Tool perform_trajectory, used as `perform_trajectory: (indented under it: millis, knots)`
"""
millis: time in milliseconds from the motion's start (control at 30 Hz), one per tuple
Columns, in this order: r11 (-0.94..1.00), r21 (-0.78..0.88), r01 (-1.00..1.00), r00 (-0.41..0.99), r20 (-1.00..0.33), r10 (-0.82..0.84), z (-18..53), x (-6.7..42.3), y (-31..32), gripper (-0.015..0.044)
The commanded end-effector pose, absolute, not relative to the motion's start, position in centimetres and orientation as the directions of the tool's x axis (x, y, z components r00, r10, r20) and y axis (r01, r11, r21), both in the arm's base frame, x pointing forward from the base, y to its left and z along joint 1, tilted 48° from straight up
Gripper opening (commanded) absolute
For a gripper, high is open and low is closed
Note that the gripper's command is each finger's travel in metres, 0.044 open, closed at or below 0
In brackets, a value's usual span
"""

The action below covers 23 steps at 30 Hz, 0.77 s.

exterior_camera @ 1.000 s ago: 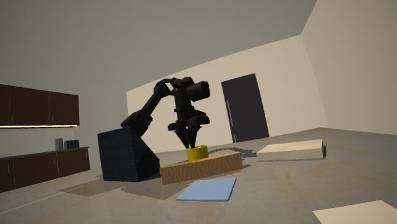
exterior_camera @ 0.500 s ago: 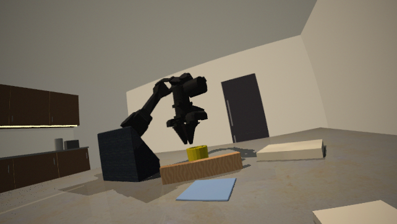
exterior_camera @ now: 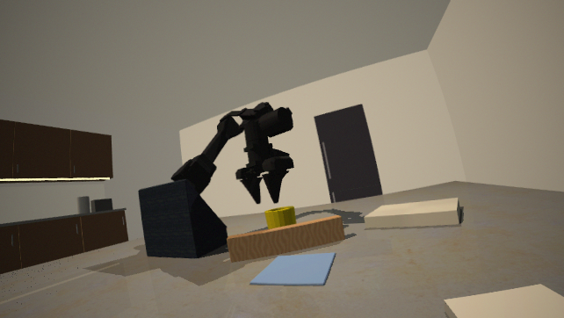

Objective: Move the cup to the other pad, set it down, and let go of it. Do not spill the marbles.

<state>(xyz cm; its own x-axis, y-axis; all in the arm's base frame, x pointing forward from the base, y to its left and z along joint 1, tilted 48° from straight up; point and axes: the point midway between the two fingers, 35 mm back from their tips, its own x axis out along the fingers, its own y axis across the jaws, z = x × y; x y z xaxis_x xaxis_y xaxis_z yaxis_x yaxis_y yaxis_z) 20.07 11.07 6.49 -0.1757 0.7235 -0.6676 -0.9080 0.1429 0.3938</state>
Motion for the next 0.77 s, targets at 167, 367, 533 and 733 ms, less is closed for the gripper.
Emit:
perform_trajectory:
  millis: [167, 367, 533, 733]
  knots:
    - [0.146, 0.381, -0.913, -0.166, -0.675, 0.719, 8.2, 20.7, 9.1, 0.0440]
    - [0.146, 0.375, -0.915, -0.163, -0.676, 0.718, 9.8, 21.0, 7.3, 0.0440]
    - [0.144, 0.373, -0.916, -0.162, -0.676, 0.719, 10.7, 20.9, 6.4, 0.0440]
    - [0.147, 0.383, -0.912, -0.166, -0.671, 0.723, 10.4, 20.8, 6.7, 0.0440]
